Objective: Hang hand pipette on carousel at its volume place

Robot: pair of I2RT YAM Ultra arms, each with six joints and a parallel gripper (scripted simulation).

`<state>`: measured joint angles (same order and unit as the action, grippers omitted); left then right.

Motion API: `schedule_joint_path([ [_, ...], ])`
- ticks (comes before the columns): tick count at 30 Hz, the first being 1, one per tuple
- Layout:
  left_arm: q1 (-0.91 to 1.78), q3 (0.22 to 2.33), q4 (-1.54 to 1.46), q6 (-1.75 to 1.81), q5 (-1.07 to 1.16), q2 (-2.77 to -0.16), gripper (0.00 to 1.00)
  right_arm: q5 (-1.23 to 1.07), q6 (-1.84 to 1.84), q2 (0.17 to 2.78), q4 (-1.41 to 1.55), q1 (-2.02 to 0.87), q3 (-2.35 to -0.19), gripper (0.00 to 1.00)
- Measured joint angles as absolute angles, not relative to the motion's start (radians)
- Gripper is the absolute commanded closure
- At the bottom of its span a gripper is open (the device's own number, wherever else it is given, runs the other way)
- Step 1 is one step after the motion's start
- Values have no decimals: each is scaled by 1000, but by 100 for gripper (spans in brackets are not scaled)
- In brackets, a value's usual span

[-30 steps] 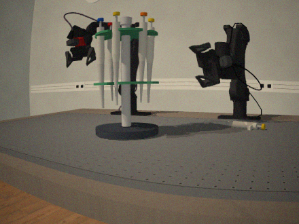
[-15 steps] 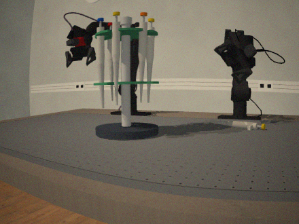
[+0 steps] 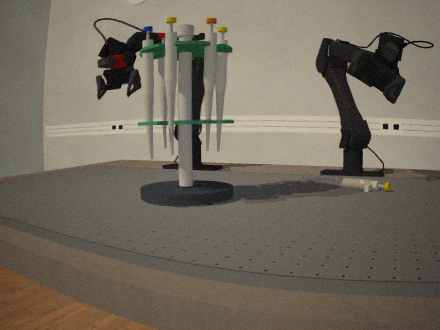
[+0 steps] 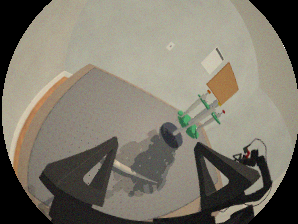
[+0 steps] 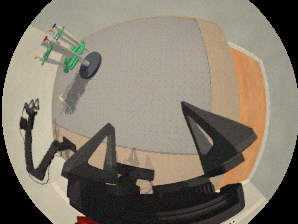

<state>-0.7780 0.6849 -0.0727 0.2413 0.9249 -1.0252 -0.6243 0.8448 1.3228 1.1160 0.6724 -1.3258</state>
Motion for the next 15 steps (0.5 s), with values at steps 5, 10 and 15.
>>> schedule_joint_path([
  [5, -857, 783, -242, 4, 958, -1042, 0, -624, 845, 1323, 1116, 672, -1326, 0],
  [10, -882, 901, -442, -258, 939, -1093, 0, -624, 845, 1323, 1116, 672, -1326, 0],
  [15, -862, 1029, -640, -491, 861, -1139, 0, -624, 845, 1323, 1116, 672, -1326, 0],
])
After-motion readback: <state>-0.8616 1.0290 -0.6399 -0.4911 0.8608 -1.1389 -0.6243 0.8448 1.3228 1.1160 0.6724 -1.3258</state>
